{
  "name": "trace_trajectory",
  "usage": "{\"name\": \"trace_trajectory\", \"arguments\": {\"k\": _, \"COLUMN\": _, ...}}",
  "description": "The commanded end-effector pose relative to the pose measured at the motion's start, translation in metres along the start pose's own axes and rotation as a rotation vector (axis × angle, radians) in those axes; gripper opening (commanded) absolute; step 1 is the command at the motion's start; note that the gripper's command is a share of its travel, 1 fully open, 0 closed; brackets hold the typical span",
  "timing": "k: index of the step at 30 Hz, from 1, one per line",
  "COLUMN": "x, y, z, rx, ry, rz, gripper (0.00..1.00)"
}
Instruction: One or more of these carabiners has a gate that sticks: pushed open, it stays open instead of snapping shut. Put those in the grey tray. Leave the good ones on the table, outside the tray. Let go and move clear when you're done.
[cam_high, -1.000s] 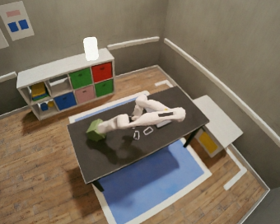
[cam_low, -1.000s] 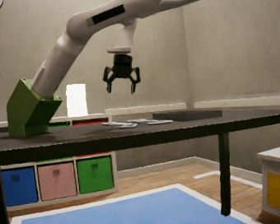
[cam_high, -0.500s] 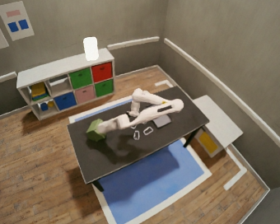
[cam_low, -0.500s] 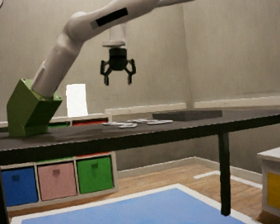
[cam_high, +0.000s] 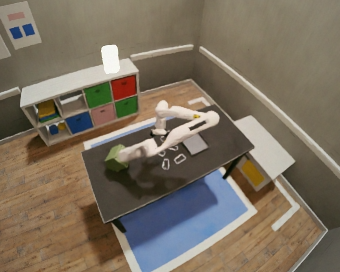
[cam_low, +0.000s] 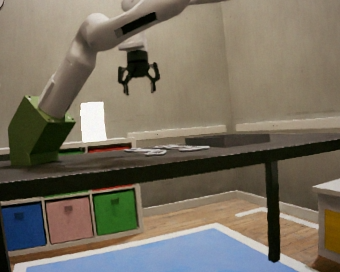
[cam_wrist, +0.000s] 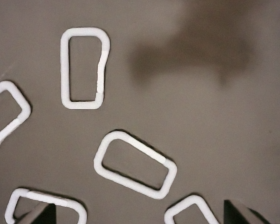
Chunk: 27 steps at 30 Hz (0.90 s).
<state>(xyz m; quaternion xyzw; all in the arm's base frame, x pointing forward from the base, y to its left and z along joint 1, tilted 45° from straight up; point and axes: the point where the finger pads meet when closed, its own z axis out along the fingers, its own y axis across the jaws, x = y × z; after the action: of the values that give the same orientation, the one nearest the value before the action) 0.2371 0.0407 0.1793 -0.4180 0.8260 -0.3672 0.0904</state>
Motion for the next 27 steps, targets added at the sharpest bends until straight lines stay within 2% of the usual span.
{"name": "trace_trajectory", "arguments": {"k": 1, "x": 0.000, "y": 0.000, "z": -0.002, "rx": 0.007, "ry": 0.002, "rz": -0.001, "gripper": 1.00}}
{"name": "trace_trajectory", "arguments": {"k": 2, "x": 0.041, "y": -0.025, "z": 0.036, "rx": 0.003, "ry": 0.001, "rz": 0.001, "gripper": 1.00}}
{"name": "trace_trajectory", "arguments": {"k": 18, "x": 0.041, "y": -0.025, "z": 0.036, "rx": 0.003, "ry": 0.001, "rz": 0.001, "gripper": 1.00}}
{"name": "trace_trajectory", "arguments": {"k": 19, "x": 0.080, "y": -0.049, "z": 0.070, "rx": 0.003, "ry": 0.011, "rz": -0.001, "gripper": 1.00}}
{"name": "trace_trajectory", "arguments": {"k": 27, "x": 0.080, "y": -0.049, "z": 0.070, "rx": 0.003, "ry": 0.011, "rz": -0.001, "gripper": 1.00}}
